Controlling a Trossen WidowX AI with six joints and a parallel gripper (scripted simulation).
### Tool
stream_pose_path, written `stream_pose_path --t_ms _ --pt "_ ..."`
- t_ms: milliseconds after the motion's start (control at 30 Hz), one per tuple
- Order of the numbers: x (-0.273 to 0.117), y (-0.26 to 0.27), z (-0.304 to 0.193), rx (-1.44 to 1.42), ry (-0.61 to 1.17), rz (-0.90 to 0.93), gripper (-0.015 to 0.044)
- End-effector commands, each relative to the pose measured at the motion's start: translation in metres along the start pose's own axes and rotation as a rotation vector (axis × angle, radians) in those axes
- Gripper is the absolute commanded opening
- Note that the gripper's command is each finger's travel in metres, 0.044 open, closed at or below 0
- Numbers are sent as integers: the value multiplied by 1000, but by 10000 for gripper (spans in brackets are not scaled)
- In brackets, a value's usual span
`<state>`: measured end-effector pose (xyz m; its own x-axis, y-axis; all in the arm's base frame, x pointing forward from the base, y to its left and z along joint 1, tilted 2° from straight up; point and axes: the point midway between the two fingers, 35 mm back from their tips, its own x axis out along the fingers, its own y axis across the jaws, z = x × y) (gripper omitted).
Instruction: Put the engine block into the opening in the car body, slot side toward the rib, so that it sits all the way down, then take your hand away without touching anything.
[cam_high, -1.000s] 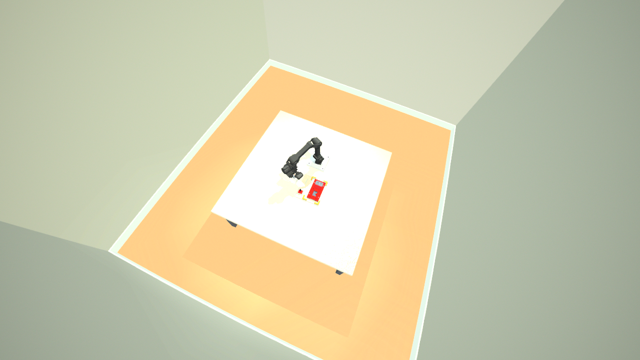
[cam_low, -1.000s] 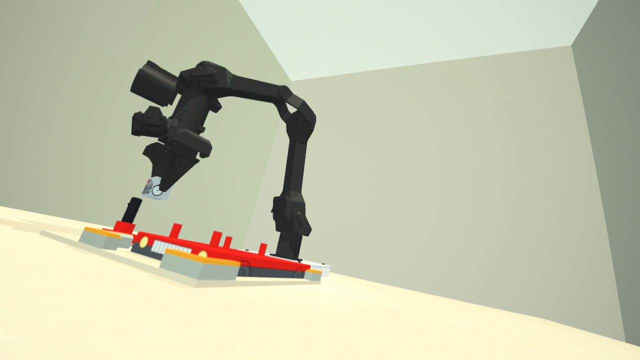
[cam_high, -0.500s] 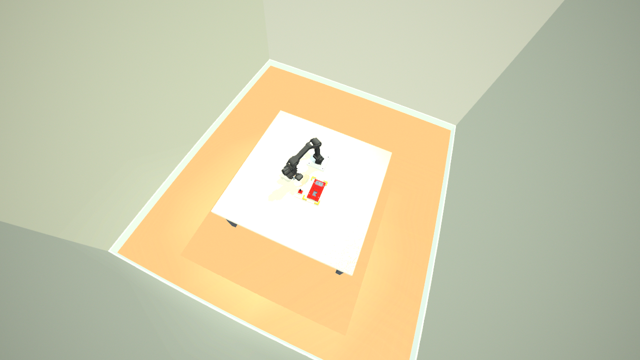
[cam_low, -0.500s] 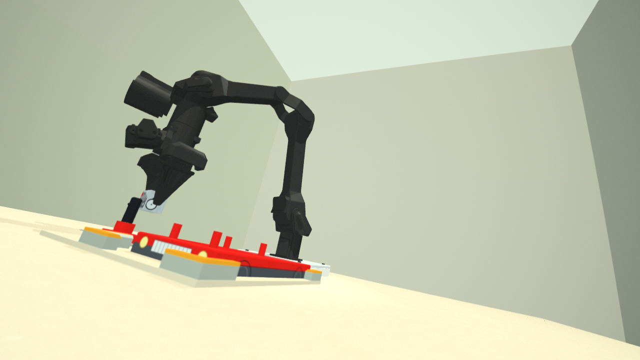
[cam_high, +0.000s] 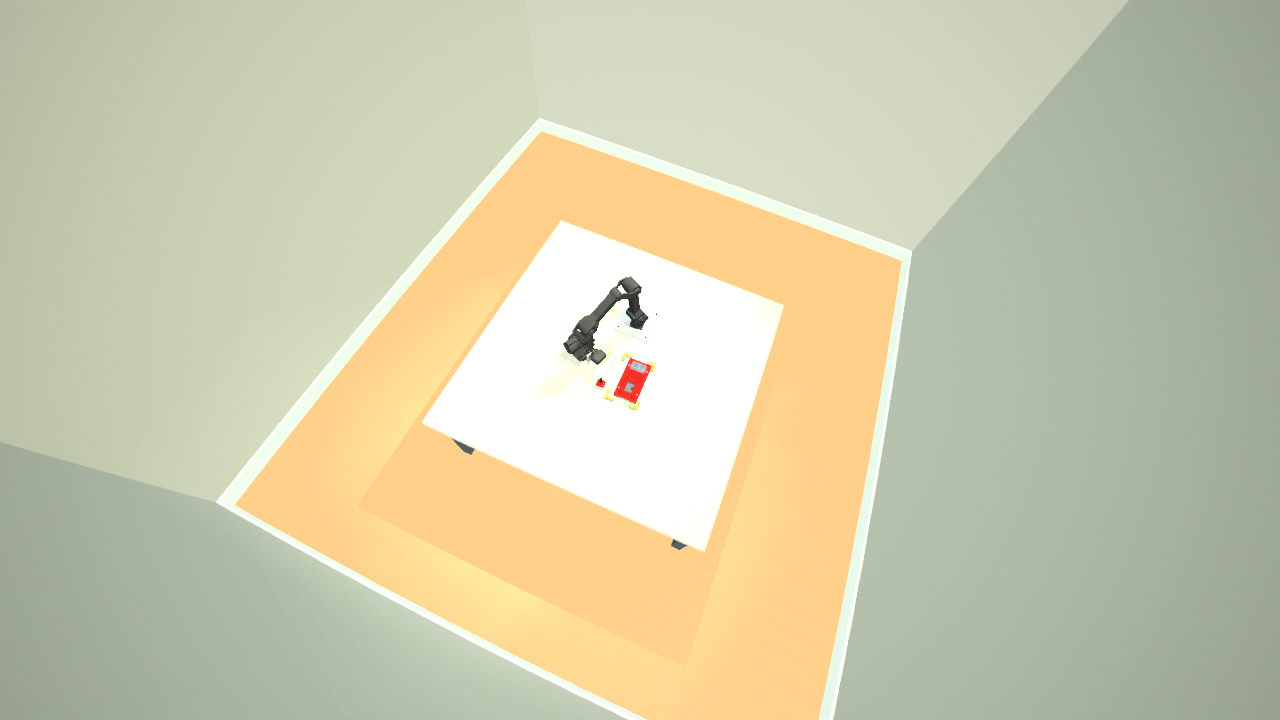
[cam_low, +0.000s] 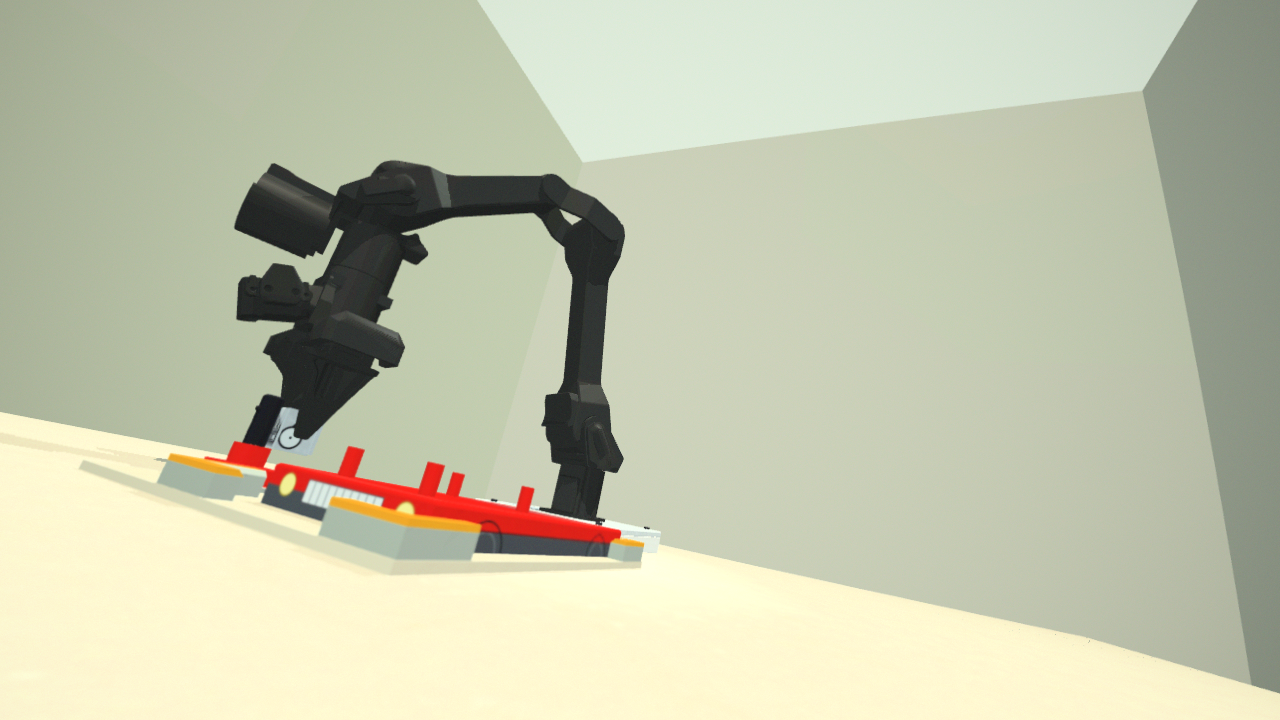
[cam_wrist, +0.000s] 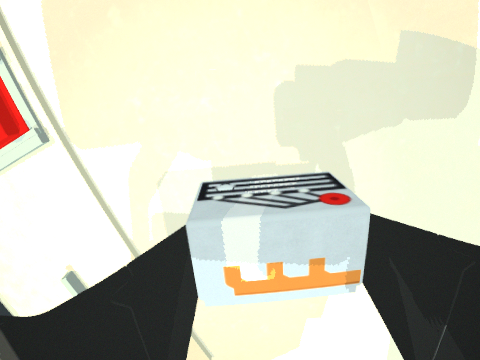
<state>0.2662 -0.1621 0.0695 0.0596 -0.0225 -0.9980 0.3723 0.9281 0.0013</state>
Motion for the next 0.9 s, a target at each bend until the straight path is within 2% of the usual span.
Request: stream_pose_path --t_ms 0,767,867 --pt "9 1 -1 -2 3 4 0" --pt "37 1 -2 -2 3 4 0" --pt "32 0 0 -2 -3 0 79"
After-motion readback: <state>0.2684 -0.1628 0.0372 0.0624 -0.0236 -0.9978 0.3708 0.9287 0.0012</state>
